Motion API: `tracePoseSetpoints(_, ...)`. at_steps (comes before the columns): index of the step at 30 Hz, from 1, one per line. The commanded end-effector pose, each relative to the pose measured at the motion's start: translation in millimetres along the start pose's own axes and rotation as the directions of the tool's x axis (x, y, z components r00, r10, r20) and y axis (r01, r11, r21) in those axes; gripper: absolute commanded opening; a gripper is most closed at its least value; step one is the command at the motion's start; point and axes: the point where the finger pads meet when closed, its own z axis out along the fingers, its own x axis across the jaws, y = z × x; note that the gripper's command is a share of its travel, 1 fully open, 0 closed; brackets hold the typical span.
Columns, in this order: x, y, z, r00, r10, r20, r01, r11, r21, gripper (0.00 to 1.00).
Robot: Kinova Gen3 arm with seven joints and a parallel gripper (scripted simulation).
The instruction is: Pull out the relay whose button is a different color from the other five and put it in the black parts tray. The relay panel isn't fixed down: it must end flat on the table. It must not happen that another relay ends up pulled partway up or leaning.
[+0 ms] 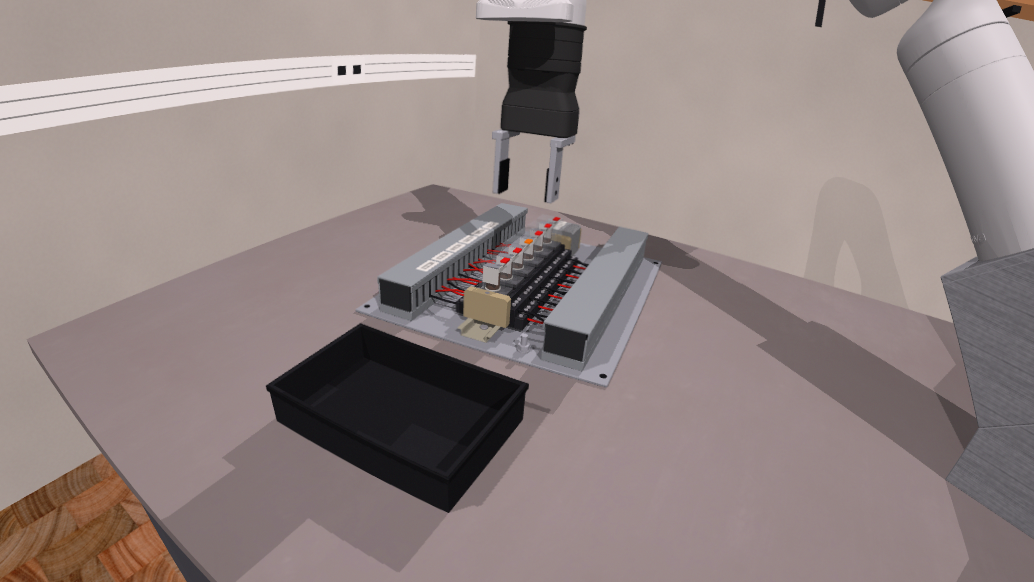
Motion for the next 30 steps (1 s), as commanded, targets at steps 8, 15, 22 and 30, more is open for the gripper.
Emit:
tracePoseSetpoints(8,0.3,-0.2,2.0,1.000,0.000,-0.001,0.000,1.000,0.000,0.98)
tracePoseSetpoints(15,0.4,-0.3,12.0,1.000,0.000,-0.001,0.000,1.000,0.000,0.98)
tracePoseSetpoints(22,0.5,-0.4,32.3,1.000,0.000,-0.001,0.000,1.000,0.000,0.98)
tracePoseSetpoints(30,0.6,-0.5,42.5,1.000,0.000,-0.001,0.000,1.000,0.000,0.98)
